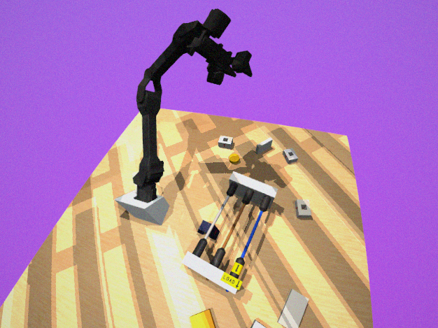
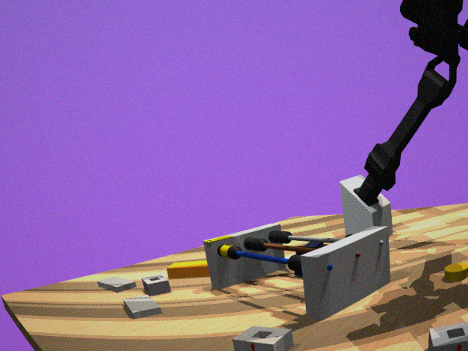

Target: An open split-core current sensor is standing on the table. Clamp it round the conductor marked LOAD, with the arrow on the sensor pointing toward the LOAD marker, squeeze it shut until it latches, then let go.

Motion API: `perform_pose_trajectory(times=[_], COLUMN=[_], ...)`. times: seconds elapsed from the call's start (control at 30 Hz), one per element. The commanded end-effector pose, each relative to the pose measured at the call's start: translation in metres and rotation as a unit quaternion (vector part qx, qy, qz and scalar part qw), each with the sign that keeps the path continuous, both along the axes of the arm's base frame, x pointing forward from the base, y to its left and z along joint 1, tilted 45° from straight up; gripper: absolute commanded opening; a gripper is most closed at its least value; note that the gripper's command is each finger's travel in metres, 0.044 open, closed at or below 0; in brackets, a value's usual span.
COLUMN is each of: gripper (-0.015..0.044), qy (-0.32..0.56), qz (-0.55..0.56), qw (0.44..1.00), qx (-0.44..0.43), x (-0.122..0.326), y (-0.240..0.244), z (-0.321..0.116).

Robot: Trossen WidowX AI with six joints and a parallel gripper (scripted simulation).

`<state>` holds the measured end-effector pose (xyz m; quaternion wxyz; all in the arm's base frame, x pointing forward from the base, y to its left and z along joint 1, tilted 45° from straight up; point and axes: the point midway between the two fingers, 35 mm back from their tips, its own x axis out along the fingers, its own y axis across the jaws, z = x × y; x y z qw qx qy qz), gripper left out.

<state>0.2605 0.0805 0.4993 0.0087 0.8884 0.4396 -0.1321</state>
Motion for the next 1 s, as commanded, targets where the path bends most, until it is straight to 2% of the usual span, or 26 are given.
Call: perform_pose_trajectory(times=[0.0, 0.17, 0.33, 0.47, 0.63, 0.73, 0.97], gripper=[0.0426, 0.044, 0.044, 0.044, 0.044, 0.044, 0.044], qy=[-0.007, -0.186, -0.357, -0.456, -0.524, -0.533, -0.499], qz=[0.0, -0.002, 0.001, 0.008, 0.024, 0.039, 0.067], qw=[1.0, 0.967, 0.858, 0.725, 0.519, 0.383, 0.17], qx=[-0.006, -0.174, -0.369, -0.515, -0.675, -0.754, -0.847], x=[0.001, 0.024, 0.047, 0.06, 0.069, 0.07, 0.065], y=[0.0, -0.01, -0.022, -0.033, -0.046, -0.055, -0.069], z=[-0.001, -0.024, -0.052, -0.075, -0.104, -0.122, -0.153])
